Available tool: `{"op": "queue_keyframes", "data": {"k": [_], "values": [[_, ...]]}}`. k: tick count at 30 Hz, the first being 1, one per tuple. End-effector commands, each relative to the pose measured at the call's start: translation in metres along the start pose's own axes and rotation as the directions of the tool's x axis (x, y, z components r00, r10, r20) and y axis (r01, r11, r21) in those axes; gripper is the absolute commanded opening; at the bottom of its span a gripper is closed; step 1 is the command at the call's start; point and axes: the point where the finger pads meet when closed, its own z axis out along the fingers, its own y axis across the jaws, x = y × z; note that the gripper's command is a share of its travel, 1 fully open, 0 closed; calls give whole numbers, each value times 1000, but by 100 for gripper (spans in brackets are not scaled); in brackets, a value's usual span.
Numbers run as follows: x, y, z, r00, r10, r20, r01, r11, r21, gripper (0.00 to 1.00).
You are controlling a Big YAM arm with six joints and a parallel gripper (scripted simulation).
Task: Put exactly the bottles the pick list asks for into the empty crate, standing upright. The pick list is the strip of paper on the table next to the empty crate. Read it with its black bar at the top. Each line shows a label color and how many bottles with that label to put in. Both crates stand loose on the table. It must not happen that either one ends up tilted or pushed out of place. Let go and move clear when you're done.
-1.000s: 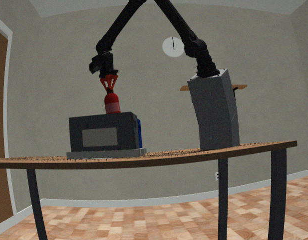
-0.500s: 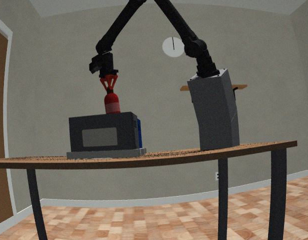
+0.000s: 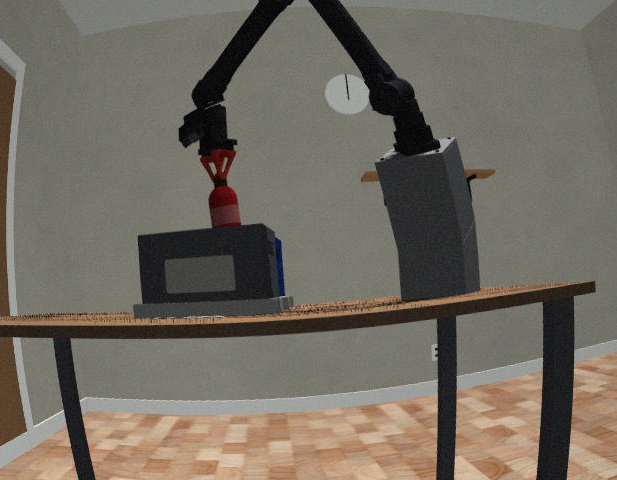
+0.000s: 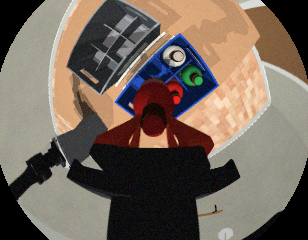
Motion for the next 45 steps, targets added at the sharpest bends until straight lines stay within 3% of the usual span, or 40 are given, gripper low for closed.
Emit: {"op": "queue_keyframes", "data": {"k": [1, 24, 28, 32, 33, 37, 39, 41, 43, 45], "values": [[-23, -29, -52, 998, -47, 32, 43, 992, 116, 0], [-23, -30, -51, 998, -47, 32, 43, 992, 116, 0], [-26, -27, -51, 999, -37, 39, 32, 990, 136, 0], [-25, -21, -48, 999, -35, 38, 30, 991, 131, 0], [-13, -1, -32, 1000, -9, 24, 7, 997, 78, 0], [-14, 4, -32, 1000, -14, 25, 12, 996, 90, 0], [-27, -2, -42, 999, -36, 33, 32, 992, 118, 0], [-26, 16, -26, 999, -37, 22, 35, 996, 82, 0], [-29, 25, -24, 999, -39, 17, 37, 997, 68, 0], [-30, 21, -30, 999, -38, 23, 36, 996, 86, 0]]}}
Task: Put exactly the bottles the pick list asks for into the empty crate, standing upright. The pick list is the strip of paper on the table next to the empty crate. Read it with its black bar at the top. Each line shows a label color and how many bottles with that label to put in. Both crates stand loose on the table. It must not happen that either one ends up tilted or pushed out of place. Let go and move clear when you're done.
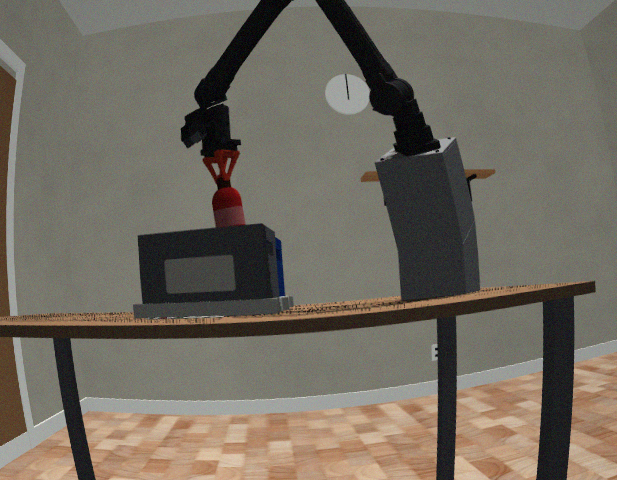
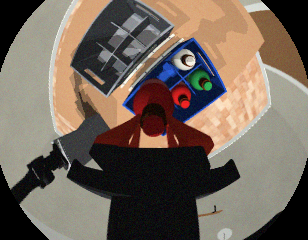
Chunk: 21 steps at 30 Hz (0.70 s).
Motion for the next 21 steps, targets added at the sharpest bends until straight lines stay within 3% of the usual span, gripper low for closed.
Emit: {"op": "queue_keyframes", "data": {"k": [1, 4, 5, 7, 9, 11, 13, 15, 18, 21], "values": [[-19, -11, -45, 999, -19, 33, 16, 994, 105, 0], [-15, -9, -44, 999, -11, 34, 8, 995, 104, 0], [-23, -18, -57, 999, -23, 39, 18, 991, 133, 0], [-20, 5, -35, 999, -21, 27, 19, 996, 86, 0], [-23, 15, -33, 1000, -22, 22, 21, 997, 68, 0], [-24, 16, -33, 999, -26, 22, 24, 997, 76, 0], [-23, 5, -46, 999, -20, 37, 16, 993, 114, 0], [-16, 15, -39, 999, -6, 31, 3, 995, 97, 0], [-27, 30, -33, 999, -25, 21, 23, 997, 73, 0], [-30, 29, -36, 999, -30, 26, 28, 996, 83, 0]]}}
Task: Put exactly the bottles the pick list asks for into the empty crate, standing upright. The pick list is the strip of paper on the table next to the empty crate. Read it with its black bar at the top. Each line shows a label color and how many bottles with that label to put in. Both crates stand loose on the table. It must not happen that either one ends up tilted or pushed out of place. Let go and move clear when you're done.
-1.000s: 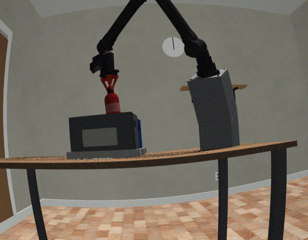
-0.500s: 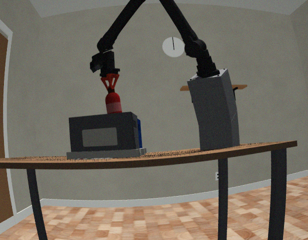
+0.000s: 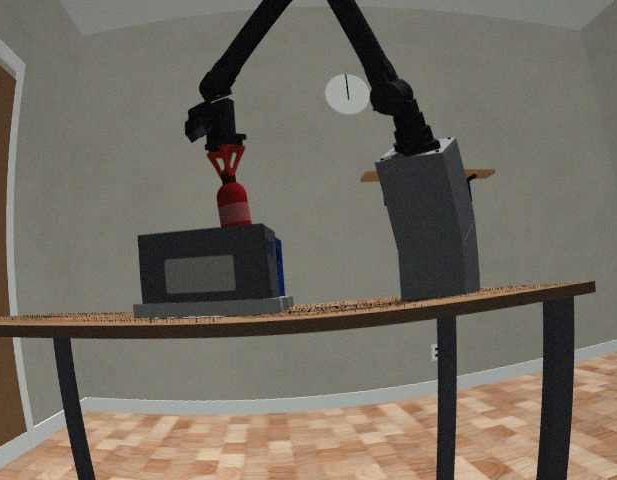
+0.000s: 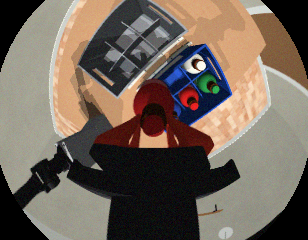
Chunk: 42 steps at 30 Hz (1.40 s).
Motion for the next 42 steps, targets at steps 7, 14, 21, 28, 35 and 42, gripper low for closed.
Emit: {"op": "queue_keyframes", "data": {"k": [7, 14, 21, 28, 35, 42], "values": [[-20, 11, -28, 1000, -19, 22, 18, 998, 63, 0], [-21, 20, -32, 1000, -15, 25, 13, 997, 74, 0], [-21, 32, -27, 1000, -16, 24, 15, 997, 72, 0], [-20, 41, -30, 999, -7, 31, 5, 997, 81, 0], [-32, 36, -46, 999, -15, 49, 9, 993, 116, 0], [-32, 69, -27, 999, -24, 29, 22, 997, 71, 0]]}}
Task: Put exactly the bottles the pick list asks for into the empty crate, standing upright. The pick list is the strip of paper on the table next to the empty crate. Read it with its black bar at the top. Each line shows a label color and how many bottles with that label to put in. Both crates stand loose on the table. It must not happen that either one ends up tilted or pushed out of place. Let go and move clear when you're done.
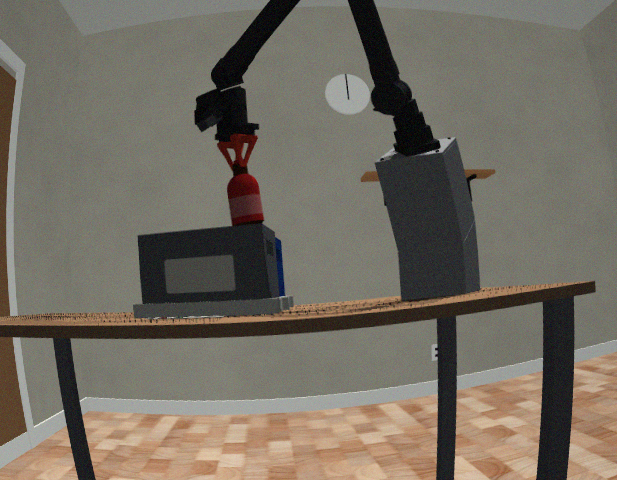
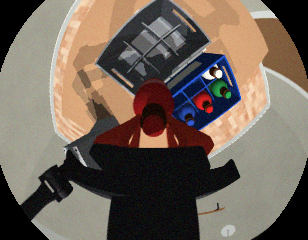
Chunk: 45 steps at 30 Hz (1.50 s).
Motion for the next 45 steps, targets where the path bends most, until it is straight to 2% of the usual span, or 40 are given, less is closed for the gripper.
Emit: {"op": "queue_keyframes", "data": {"k": [1, 2, 4, 6, 9, 10, 11, 12, 13, 15, 16, 19, 22, 24, 26, 27, 28, 33, 37, 41, 43, 44, 45], "values": [[-26, -7, -30, 999, -31, 38, 28, 996, 79, 0], [-24, -8, -32, 999, -25, 40, 21, 996, 85, 0], [-11, 2, -24, 1000, 1, 31, -3, 998, 68, 0], [-16, 14, -20, 1000, -13, 20, 12, 999, 47, 0], [-20, 13, -23, 1000, -18, 23, 16, 998, 55, 0], [-27, -2, -39, 999, -16, 49, 12, 995, 94, 0], [-30, 1, -38, 999, -23, 48, 18, 995, 95, 0], [-27, 9, -31, 999, -24, 37, 21, 996, 82, 0], [-19, 23, -20, 1000, -16, 22, 15, 999, 52, 0], [-19, 28, -19, 1000, -15, 22, 13, 999, 48, 0], [-20, 29, -19, 1000, -15, 24, 14, 999, 50, 0], [-38, 18, -33, 998, -40, 48, 35, 995, 97, 0], [-18, 30, -21, 999, -1, 32, -1, 998, 68, 0], [-21, 38, -18, 1000, -10, 23, 9, 999, 53, 0], [-21, 38, -18, 1000, -10, 23, 9, 999, 53, 0], [-38, 25, -32, 998, -30, 48, 26, 996, 88, 0], [-41, 25, -31, 998, -37, 50, 33, 995, 90, 0], [-36, 20, -32, 998, -22, 53, 17, 994, 106, 0], [-43, 27, -27, 998, -39, 52, 34, 995, 96, 0], [-23, 35, -16, 999, -4, 37, 1, 997, 72, 0], [-23, 35, -16, 999, -4, 37, 1, 997, 72, 0], [-34, 27, -28, 999, -11, 46, 7, 996, 88, 0], [-35, 27, -28, 999, -15, 47, 10, 996, 90, 0]]}}
